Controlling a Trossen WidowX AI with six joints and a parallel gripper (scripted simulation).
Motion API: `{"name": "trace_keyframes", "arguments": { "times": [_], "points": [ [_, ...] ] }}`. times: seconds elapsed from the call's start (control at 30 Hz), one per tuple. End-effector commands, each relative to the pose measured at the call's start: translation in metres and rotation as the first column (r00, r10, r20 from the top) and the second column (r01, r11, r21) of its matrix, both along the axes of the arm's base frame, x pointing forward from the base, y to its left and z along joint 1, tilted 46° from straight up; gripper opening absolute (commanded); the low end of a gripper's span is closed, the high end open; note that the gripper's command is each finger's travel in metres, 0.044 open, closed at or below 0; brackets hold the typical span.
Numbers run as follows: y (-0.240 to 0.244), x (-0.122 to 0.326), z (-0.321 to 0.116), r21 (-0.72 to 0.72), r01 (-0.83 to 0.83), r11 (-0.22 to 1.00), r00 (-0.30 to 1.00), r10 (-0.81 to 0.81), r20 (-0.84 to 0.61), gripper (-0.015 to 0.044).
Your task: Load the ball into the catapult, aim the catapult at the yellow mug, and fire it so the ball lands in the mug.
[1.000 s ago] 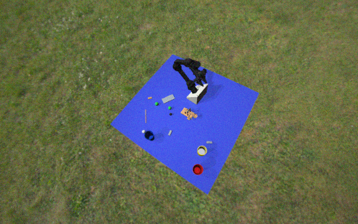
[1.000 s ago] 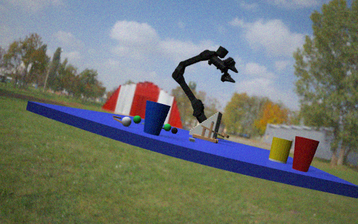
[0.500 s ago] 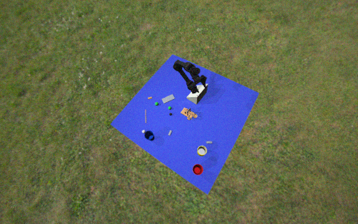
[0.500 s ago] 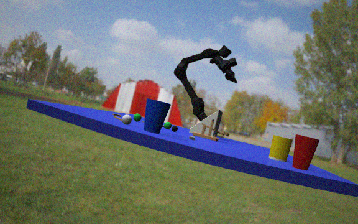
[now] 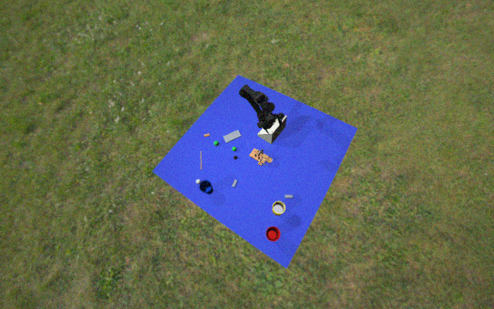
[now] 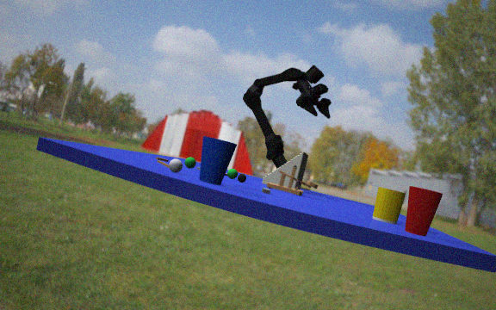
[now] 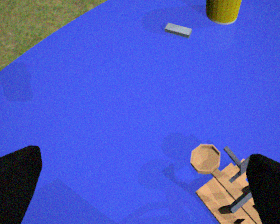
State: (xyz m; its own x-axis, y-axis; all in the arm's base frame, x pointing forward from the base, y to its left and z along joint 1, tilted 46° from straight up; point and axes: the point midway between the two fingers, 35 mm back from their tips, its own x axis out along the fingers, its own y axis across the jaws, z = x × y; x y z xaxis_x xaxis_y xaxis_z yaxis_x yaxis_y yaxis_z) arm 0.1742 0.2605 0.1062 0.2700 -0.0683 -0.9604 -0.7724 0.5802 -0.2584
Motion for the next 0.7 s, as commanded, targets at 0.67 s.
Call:
{"name": "trace_keyframes", "arguments": {
  "times": [0.67],
  "points": [
    [-0.058,0.045,-0.035,0.020,0.743,0.669,0.662,-0.739,0.128,0.0440]
  ]
}}
